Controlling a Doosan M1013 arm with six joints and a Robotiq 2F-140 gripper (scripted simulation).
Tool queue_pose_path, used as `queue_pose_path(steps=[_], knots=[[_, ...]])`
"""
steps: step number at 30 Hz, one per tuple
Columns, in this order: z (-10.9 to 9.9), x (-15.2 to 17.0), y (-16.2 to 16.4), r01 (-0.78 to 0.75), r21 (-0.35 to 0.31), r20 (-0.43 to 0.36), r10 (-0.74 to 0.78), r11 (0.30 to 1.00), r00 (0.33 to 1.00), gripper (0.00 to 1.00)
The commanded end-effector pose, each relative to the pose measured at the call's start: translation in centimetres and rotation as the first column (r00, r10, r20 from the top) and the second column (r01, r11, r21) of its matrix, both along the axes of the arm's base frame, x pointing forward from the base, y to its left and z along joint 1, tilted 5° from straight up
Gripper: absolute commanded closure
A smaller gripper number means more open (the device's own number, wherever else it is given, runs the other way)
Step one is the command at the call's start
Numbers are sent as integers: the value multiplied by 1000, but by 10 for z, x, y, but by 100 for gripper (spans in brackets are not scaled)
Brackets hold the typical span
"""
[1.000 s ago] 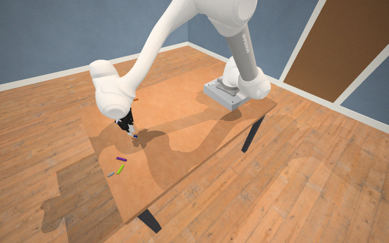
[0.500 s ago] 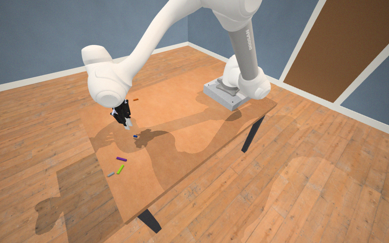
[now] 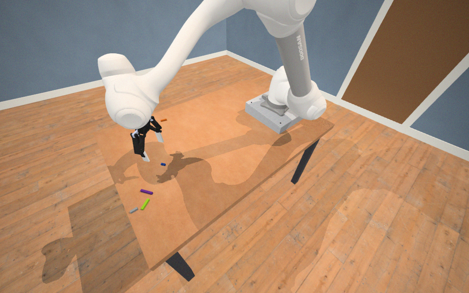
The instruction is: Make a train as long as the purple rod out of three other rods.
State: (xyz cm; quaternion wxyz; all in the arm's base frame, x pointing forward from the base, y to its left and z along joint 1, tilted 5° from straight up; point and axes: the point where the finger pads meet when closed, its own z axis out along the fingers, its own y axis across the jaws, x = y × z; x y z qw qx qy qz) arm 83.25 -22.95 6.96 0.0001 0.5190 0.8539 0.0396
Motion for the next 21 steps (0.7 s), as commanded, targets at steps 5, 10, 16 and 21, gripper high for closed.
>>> queue_pose_path(steps=[5, 10, 16, 21], knots=[[0, 0, 0, 0, 0, 0, 0, 1000, 1000, 0], [0, 0, 0, -1, 0, 0, 1, 1000, 1000, 0], [-8, -25, -53, -98, -5, 6, 98, 995, 995, 0], [-14, -49, -97, -183, -10, 11, 183, 983, 983, 0]])
